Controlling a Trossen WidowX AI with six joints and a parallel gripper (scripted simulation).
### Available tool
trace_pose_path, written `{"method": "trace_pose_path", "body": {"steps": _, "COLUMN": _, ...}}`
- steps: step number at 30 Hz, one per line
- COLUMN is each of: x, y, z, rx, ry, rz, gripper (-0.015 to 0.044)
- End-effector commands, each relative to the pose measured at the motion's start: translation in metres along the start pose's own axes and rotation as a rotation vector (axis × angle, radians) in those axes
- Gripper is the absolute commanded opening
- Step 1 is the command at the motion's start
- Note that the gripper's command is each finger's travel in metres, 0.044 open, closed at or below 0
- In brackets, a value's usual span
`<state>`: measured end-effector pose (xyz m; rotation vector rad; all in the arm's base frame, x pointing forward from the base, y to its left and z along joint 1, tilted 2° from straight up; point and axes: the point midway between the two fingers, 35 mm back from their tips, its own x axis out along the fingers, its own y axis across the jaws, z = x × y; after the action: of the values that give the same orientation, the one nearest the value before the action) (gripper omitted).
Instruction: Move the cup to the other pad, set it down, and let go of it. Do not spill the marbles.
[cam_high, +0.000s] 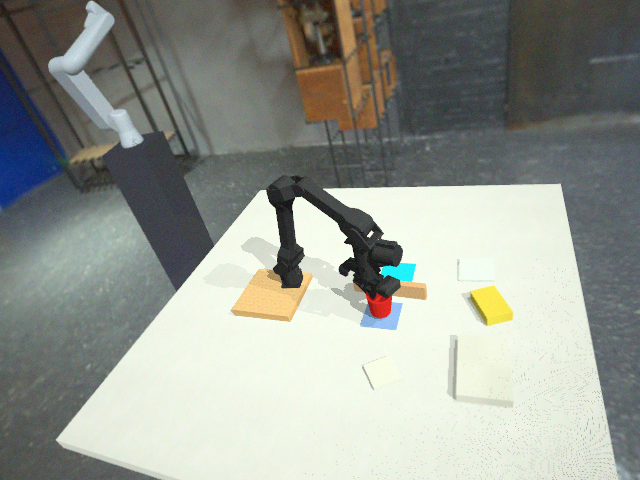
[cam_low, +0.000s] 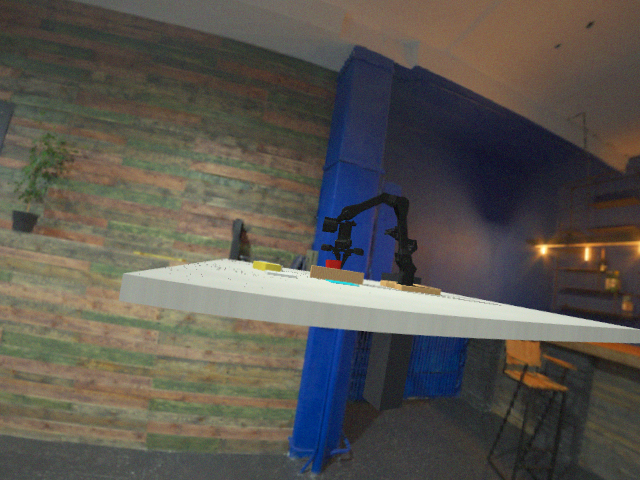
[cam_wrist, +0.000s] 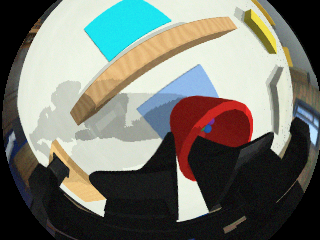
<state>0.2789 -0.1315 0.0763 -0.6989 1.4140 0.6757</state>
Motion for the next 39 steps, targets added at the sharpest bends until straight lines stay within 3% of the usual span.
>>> {"method": "trace_pose_path", "body": {"steps": 1, "x": -0.015, "y": -0.002, "z": 0.001, "rx": -0.002, "ry": -0.002, "rz": -0.009, "gripper": 0.0}}
{"method": "trace_pose_path", "body": {"steps": 17, "x": -0.062, "y": -0.001, "z": 0.0, "rx": -0.003, "ry": -0.002, "rz": -0.008, "gripper": 0.0}}
{"method": "trace_pose_path", "body": {"steps": 39, "x": -0.059, "y": 0.0, "z": 0.0, "rx": 0.001, "ry": -0.001, "rz": -0.006, "gripper": 0.0}}
